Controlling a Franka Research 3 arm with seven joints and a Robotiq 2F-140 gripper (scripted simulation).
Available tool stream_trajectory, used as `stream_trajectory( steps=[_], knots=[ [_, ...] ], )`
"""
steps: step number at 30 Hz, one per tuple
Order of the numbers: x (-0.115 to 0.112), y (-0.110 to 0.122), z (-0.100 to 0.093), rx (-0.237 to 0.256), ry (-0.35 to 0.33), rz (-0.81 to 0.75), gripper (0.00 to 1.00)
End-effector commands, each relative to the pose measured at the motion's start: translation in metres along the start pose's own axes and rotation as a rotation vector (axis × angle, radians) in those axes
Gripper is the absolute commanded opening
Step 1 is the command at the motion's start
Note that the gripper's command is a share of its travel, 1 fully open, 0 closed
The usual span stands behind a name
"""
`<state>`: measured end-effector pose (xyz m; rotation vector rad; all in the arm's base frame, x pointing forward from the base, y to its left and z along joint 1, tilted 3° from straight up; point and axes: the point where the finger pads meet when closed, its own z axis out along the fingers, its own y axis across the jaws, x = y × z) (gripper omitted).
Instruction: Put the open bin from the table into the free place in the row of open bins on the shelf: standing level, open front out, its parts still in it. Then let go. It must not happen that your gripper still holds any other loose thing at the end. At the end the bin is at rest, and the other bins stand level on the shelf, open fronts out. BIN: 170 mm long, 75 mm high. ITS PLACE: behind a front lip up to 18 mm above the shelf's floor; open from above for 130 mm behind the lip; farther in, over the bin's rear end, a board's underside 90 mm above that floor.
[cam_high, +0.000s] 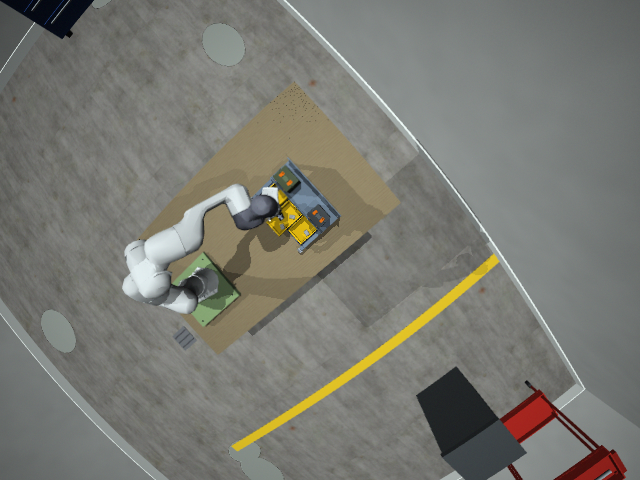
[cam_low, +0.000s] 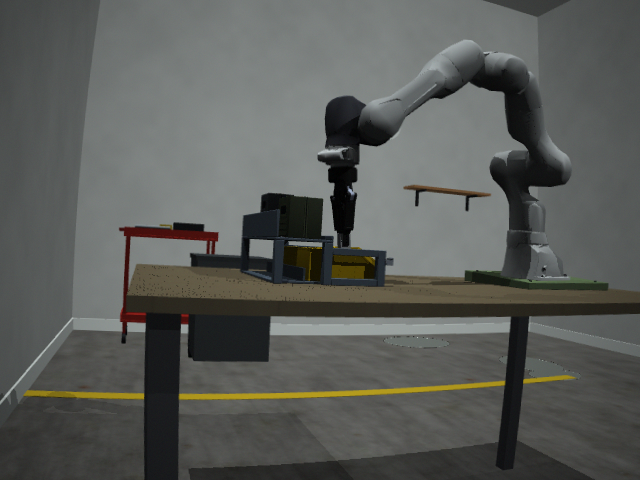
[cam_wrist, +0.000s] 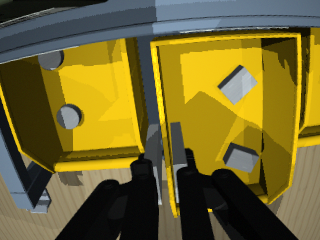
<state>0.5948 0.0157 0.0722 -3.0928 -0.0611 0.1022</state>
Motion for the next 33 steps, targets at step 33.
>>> stream_trajectory(
  steps=[33],
  knots=[
    [0.0, -0.002, -0.024, 0.001, 0.004, -0.002, 0.06]
  ],
)
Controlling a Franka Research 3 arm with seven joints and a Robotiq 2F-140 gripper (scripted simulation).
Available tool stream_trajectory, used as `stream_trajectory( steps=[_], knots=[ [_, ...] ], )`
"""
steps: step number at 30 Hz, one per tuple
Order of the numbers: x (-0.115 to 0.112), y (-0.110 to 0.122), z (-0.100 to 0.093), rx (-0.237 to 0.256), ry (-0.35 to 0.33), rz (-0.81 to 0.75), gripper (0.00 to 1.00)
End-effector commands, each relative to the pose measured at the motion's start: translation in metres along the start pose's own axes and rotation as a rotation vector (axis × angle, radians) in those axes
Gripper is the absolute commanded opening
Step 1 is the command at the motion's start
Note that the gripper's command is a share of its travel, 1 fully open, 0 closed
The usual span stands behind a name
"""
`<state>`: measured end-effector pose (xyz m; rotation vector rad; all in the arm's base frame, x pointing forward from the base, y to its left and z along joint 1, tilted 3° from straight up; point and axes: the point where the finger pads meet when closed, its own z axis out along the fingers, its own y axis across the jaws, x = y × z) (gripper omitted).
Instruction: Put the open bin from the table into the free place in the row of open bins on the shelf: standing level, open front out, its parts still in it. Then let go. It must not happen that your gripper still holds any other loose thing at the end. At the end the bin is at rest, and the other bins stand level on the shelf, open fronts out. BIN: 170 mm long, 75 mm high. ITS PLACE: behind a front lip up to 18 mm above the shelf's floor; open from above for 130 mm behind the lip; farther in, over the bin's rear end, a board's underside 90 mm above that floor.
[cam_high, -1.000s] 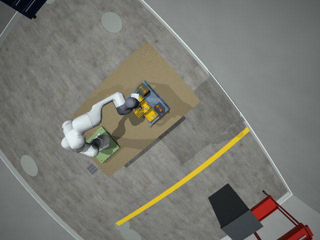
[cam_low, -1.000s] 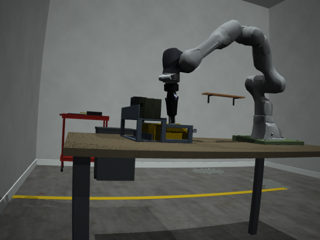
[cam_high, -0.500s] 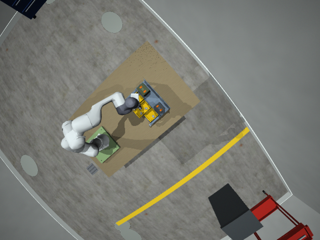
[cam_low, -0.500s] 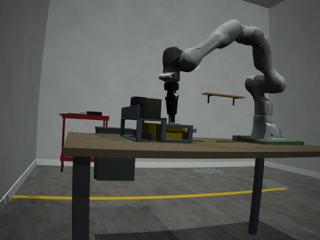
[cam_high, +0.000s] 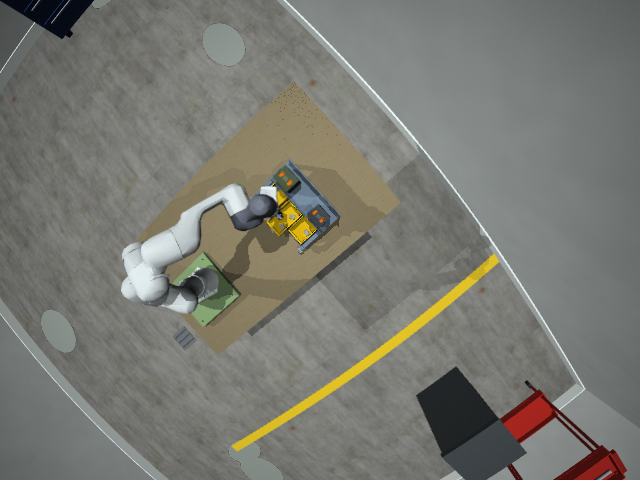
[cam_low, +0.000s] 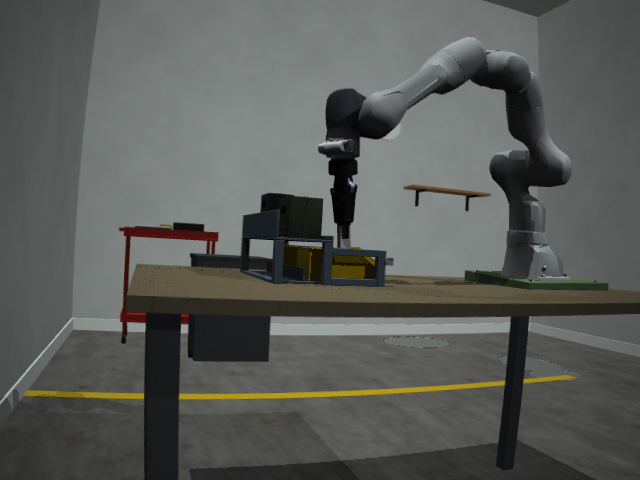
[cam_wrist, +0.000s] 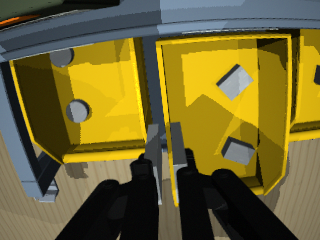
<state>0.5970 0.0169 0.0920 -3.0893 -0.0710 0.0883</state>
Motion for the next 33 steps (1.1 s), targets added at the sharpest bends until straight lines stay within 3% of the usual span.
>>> stream_trajectory(
  steps=[1, 33],
  knots=[
    [-0.001, 0.0, -0.006, -0.002, -0.004, 0.005, 0.06],
    [-0.005, 0.0, -0.055, -0.002, -0.004, 0.005, 0.06]
  ],
)
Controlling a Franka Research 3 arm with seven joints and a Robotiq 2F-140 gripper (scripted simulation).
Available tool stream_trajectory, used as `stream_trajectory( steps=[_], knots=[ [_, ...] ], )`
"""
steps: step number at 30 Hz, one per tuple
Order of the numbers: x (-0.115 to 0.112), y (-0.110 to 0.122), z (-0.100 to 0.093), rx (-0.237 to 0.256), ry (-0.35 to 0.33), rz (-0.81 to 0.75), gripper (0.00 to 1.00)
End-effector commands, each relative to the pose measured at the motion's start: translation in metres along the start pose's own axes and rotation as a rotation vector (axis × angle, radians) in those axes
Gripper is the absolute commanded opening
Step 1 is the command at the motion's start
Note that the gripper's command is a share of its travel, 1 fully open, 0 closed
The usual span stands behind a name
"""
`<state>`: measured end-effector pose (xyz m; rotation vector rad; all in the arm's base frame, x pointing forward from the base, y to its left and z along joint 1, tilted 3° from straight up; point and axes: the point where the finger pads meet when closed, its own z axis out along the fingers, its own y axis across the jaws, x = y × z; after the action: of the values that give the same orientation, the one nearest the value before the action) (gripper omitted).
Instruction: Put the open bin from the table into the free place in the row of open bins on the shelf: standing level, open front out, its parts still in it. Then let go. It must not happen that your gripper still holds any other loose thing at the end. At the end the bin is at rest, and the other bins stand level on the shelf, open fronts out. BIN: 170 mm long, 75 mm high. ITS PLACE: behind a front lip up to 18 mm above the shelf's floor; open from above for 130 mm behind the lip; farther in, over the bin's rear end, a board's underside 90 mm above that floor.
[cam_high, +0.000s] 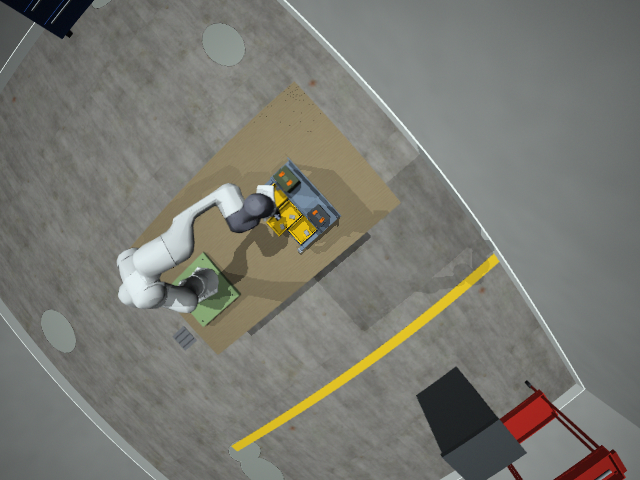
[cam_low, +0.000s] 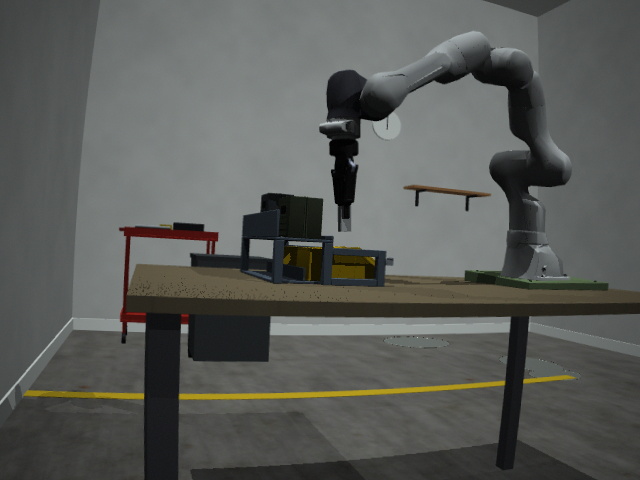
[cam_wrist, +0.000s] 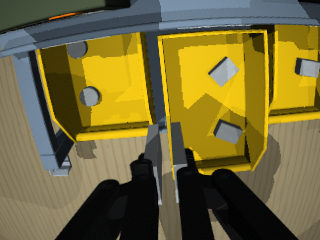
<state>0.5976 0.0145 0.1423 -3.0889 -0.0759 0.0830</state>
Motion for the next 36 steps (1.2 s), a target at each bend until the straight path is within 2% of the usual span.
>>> stream_trajectory(
  steps=[1, 20, 36],
  knots=[
    [-0.003, 0.0, -0.006, -0.002, -0.008, 0.008, 0.06],
    [-0.004, 0.0, -0.026, -0.002, -0.008, 0.008, 0.06],
    [-0.004, 0.0, -0.03, -0.002, -0.008, 0.008, 0.06]
  ],
)
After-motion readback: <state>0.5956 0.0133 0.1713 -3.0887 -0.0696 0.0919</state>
